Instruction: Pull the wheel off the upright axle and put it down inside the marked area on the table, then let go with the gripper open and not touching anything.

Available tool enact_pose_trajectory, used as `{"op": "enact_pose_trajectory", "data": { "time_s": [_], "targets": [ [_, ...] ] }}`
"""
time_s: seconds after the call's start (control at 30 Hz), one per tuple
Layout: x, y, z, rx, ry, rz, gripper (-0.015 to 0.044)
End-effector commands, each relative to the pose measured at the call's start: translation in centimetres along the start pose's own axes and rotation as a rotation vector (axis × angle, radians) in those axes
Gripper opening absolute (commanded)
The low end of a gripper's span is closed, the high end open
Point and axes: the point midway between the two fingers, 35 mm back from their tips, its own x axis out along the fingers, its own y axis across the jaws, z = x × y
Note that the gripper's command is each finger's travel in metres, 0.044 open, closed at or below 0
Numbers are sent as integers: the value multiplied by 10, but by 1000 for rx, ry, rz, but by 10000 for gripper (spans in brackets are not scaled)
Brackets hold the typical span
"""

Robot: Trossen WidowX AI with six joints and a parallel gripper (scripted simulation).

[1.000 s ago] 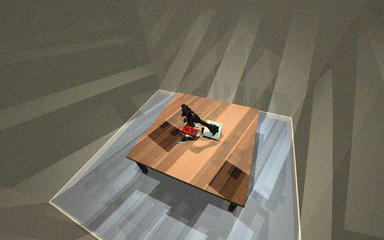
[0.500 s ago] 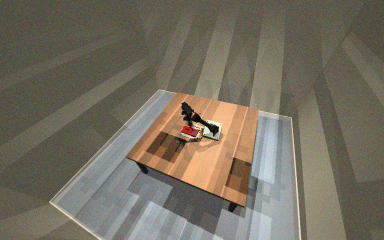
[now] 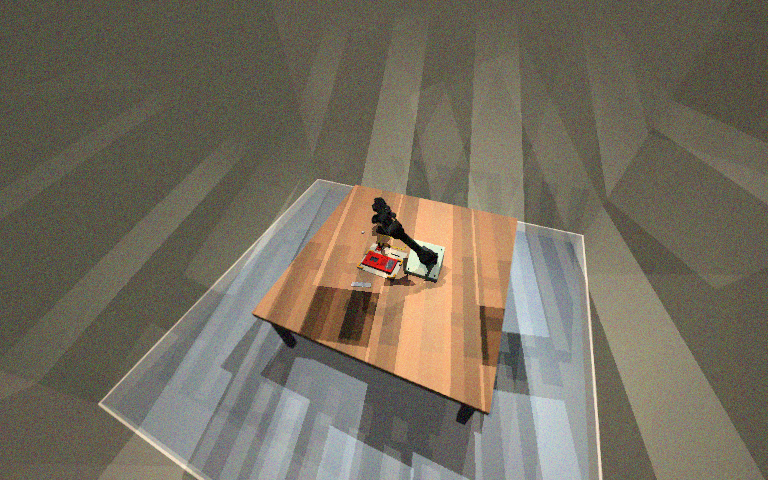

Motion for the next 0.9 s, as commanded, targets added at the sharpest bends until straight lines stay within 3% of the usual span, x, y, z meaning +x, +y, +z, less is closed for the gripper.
{"op": "enact_pose_trajectory", "data": {
  "time_s": [0.0, 0.6, 0.87],
  "targets": [
    [2, -22, -21, -5, 11, 4, 0],
    [25, -29, -27, -6, 12, 6, 0],
    [74, -30, -25, -6, 11, 6, 0]
  ]
}}
